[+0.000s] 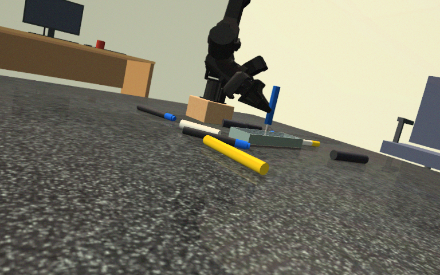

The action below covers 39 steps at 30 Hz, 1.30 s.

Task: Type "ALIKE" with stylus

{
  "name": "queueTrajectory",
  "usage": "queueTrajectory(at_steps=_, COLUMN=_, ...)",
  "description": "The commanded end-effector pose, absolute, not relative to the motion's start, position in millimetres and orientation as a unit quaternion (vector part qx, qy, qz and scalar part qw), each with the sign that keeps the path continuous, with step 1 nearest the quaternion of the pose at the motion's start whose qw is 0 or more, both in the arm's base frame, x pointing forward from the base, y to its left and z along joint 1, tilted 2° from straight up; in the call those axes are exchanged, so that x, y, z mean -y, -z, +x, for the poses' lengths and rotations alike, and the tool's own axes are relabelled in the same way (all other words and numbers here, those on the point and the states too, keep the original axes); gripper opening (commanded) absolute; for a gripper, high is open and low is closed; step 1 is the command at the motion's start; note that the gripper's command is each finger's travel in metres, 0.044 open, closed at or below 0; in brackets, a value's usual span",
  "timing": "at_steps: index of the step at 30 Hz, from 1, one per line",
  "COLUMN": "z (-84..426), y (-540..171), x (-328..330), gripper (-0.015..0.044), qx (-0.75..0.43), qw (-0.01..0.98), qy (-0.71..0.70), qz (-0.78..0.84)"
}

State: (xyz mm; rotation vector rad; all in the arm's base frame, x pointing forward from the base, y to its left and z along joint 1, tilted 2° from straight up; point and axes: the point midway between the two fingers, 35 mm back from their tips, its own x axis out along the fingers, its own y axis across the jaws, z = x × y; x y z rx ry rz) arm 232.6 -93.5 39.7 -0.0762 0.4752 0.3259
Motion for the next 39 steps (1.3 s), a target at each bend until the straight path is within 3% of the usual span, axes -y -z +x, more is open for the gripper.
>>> queueTrajectory(at_steps=1, z=231.9, y=-37.1, x=92.9, gripper=0.0081, qx=-0.236, qw=0.958, qy=-0.16, qz=-0.036)
queueTrajectory(at_steps=39, z=232.1, y=-31.3, x=92.7, gripper=0.0081, qx=-0.236, qw=0.958, qy=-0.16, qz=-0.036)
